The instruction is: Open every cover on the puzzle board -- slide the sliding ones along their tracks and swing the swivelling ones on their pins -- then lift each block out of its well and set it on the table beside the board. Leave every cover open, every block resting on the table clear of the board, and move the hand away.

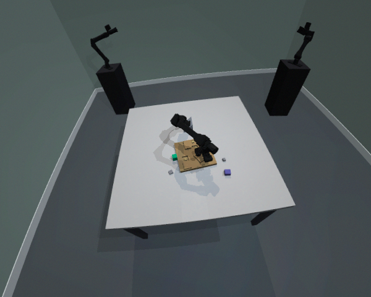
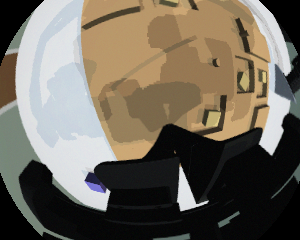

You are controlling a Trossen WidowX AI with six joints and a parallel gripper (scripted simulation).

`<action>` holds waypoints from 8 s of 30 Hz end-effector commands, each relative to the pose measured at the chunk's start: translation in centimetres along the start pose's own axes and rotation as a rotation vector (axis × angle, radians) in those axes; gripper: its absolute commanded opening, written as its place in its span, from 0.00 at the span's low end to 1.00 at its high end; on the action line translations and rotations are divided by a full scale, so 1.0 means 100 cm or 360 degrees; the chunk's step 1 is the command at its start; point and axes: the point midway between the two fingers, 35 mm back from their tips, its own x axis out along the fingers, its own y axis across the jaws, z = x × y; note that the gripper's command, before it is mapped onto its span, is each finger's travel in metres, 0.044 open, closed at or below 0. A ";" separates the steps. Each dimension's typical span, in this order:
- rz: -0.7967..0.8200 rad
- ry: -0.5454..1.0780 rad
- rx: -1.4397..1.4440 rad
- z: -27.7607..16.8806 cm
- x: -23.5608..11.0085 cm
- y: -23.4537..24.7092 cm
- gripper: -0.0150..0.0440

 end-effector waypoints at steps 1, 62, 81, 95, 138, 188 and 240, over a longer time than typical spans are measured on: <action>-0.0005 -0.0009 -0.0004 0.005 0.002 0.005 0.25; -0.0004 -0.0008 -0.0004 0.027 -0.043 0.023 0.25; -0.0004 0.0003 -0.0879 0.026 -0.067 -0.047 0.25; -0.0011 0.0009 -0.1714 0.033 -0.071 -0.123 0.25; -0.0027 0.0008 -0.2513 0.054 -0.005 -0.198 0.25; -0.0025 0.0001 -0.1860 0.039 0.008 -0.184 0.25; -0.0021 -0.0008 -0.0426 0.041 -0.004 -0.184 0.25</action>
